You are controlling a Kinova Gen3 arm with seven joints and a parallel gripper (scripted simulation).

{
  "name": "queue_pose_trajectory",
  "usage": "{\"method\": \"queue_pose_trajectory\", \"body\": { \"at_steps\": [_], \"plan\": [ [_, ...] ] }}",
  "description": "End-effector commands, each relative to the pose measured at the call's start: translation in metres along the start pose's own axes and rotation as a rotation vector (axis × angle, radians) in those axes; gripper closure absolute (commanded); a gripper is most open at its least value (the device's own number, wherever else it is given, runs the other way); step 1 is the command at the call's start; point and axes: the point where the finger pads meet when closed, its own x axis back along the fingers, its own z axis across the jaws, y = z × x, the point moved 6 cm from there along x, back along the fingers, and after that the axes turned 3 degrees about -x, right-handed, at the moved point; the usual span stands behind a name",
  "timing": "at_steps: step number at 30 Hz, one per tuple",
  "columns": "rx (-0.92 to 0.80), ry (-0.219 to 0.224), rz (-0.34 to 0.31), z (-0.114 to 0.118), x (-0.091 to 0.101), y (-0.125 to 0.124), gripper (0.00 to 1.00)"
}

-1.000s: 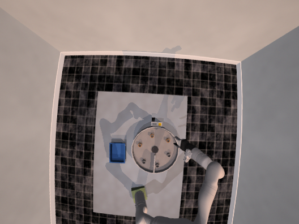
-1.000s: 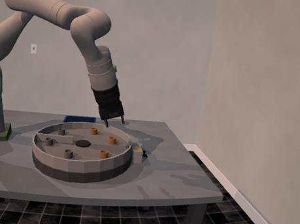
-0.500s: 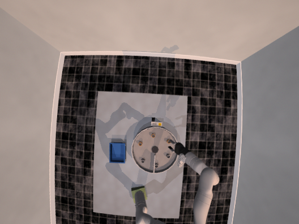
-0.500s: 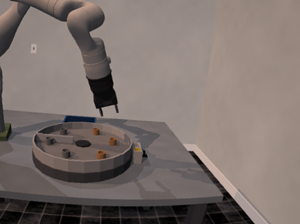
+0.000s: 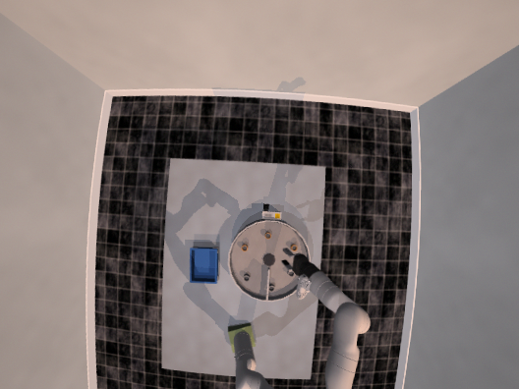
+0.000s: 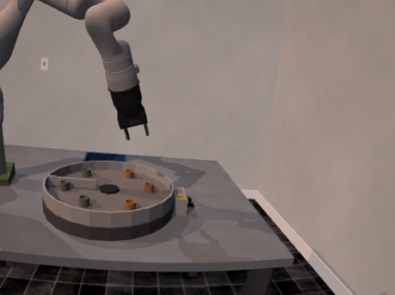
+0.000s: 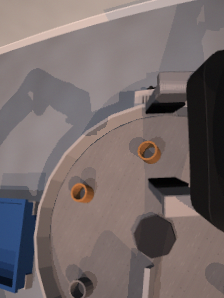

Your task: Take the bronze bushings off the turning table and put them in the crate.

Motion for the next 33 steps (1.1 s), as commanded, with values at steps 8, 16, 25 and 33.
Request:
{"method": "queue_pose_trajectory", "body": {
  "at_steps": [8, 16, 25, 33],
  "plan": [
    [0.003, 0.005, -0.002, -0.011, 0.011, -0.044, 0.00],
    [0.003, 0.005, -0.002, -0.014, 0.013, -0.055, 0.00],
    [0.002, 0.004, -0.002, -0.026, 0.021, -0.098, 0.00],
    [0.002, 0.004, -0.002, -0.029, 0.023, -0.109, 0.00]
  ]
}}
